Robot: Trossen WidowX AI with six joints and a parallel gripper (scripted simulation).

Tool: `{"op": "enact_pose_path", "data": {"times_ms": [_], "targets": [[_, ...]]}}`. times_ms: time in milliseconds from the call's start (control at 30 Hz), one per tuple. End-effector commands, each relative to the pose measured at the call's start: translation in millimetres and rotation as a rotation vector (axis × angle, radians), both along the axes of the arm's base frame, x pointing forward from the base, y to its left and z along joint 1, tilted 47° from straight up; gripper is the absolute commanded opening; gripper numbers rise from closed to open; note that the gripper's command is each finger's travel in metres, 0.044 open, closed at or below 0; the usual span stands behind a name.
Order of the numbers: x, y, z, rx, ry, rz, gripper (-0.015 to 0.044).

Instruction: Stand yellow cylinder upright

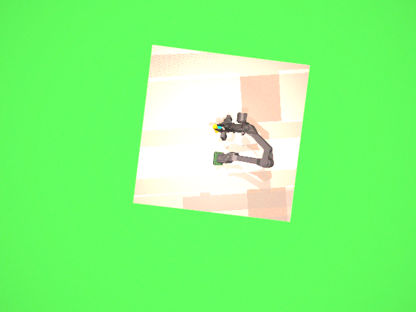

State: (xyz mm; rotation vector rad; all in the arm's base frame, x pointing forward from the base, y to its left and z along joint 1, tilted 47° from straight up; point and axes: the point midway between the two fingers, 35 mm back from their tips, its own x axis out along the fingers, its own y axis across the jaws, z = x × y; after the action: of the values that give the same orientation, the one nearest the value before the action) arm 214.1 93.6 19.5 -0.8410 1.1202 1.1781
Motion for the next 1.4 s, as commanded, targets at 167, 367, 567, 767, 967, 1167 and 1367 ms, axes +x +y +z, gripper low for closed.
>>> {"op": "enact_pose_path", "data": {"times_ms": [167,367,567,767,967,1167,1367], "targets": [[1,0,3,0.062,-0.04,0.016,0.0105],[2,0,5,0.097,-0.067,0.026,0.0105],[3,0,7,0.132,-0.096,0.037,0.0105],[3,0,10,0.166,-0.127,0.048,0.0105],[4,-1,12,0.198,-0.16,0.059,0.0105],[5,-1,15,0.229,-0.194,0.071,0.0105],[6,-2,17,0.258,-0.23,0.084,0.0105]]}}
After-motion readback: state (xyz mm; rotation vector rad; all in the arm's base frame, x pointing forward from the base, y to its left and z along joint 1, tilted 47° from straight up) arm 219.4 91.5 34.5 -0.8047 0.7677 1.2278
